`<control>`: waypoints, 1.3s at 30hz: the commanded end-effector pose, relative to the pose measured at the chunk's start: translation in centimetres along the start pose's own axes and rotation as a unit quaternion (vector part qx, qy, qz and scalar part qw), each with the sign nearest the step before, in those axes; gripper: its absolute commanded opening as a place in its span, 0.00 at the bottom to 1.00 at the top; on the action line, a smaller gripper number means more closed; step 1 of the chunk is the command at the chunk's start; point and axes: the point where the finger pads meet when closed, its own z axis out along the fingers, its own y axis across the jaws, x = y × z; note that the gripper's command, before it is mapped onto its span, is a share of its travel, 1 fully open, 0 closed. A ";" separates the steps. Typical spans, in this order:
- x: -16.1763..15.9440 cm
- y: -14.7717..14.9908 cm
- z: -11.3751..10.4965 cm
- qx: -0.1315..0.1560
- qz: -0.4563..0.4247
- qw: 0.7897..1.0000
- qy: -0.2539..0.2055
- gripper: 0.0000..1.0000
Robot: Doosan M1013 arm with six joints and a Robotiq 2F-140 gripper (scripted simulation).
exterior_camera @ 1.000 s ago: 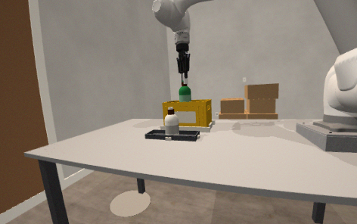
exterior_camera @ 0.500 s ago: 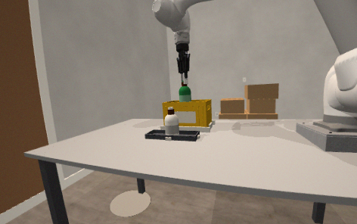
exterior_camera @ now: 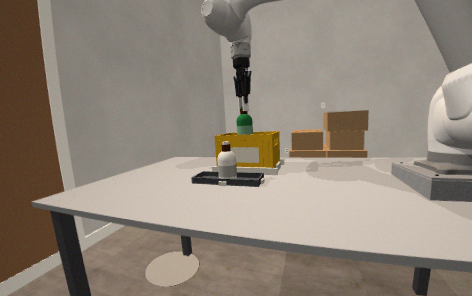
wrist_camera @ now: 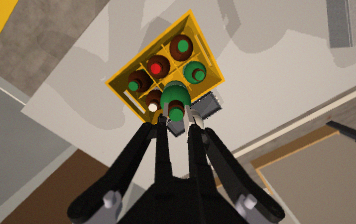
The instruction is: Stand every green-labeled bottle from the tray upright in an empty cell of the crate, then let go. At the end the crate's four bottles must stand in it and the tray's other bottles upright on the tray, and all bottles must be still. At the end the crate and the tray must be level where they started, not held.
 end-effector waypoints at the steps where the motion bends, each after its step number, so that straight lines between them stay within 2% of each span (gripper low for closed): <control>1: 0.1 -0.1 0.4 -0.002 -0.002 1.000 0.000 0.00; 18: 0.1 -0.1 0.7 -0.002 -0.002 1.000 0.000 0.00; 39: 0.1 -0.1 2.6 -0.002 -0.002 1.000 0.000 0.00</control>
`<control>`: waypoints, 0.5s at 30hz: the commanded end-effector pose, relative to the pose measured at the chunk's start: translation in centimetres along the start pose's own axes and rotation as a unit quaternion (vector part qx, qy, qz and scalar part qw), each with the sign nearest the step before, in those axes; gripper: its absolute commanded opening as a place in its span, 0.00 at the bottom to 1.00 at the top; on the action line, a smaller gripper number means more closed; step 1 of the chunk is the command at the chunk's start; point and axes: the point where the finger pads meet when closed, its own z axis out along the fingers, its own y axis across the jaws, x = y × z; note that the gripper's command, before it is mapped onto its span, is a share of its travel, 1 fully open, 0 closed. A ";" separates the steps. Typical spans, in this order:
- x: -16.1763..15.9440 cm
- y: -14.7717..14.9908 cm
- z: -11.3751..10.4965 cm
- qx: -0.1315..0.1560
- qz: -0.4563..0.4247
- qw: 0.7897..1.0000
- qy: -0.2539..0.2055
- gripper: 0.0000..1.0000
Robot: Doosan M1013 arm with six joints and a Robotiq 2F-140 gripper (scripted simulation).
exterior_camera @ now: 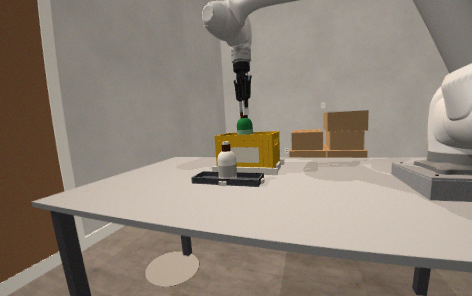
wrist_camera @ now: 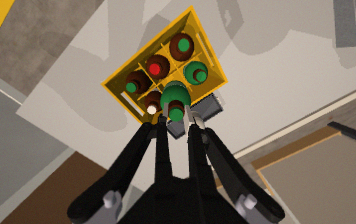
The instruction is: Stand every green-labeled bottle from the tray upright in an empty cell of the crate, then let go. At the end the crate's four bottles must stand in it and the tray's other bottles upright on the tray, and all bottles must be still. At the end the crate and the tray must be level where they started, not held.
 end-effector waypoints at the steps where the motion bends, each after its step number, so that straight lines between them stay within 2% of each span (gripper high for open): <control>1: 0.1 -0.1 0.9 -0.002 -0.001 1.000 0.000 0.00; 15: 0.1 -0.1 2.1 -0.002 -0.001 1.000 0.000 0.00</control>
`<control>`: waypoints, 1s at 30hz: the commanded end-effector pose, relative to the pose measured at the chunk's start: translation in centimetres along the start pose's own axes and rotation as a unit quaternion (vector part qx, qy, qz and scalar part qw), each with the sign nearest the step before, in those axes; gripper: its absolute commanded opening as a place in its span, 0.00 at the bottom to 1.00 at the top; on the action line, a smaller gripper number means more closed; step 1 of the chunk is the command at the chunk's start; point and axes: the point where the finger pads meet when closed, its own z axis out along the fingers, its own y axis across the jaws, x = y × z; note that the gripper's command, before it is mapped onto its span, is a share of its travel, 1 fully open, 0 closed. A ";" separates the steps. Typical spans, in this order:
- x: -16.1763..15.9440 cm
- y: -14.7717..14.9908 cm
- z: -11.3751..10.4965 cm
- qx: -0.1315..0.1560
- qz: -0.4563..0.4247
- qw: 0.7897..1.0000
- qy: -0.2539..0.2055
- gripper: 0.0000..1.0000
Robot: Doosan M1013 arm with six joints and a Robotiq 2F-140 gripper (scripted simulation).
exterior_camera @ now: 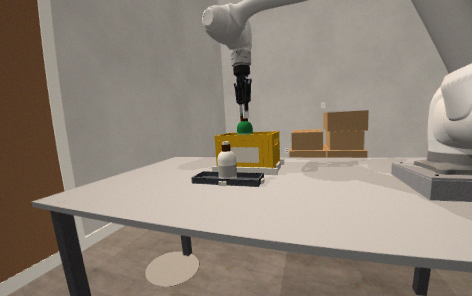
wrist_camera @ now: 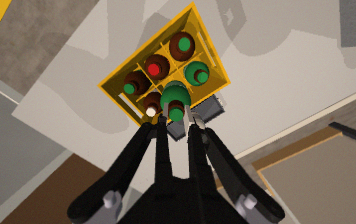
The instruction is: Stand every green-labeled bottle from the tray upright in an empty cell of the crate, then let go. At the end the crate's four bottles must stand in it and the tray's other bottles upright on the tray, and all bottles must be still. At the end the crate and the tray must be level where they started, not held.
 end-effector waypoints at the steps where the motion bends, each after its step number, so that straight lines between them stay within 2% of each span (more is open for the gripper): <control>1: 0.1 -0.1 0.7 -0.002 -0.001 1.000 0.000 0.00; 30: 0.1 -0.1 1.1 -0.002 -0.001 1.000 0.000 0.00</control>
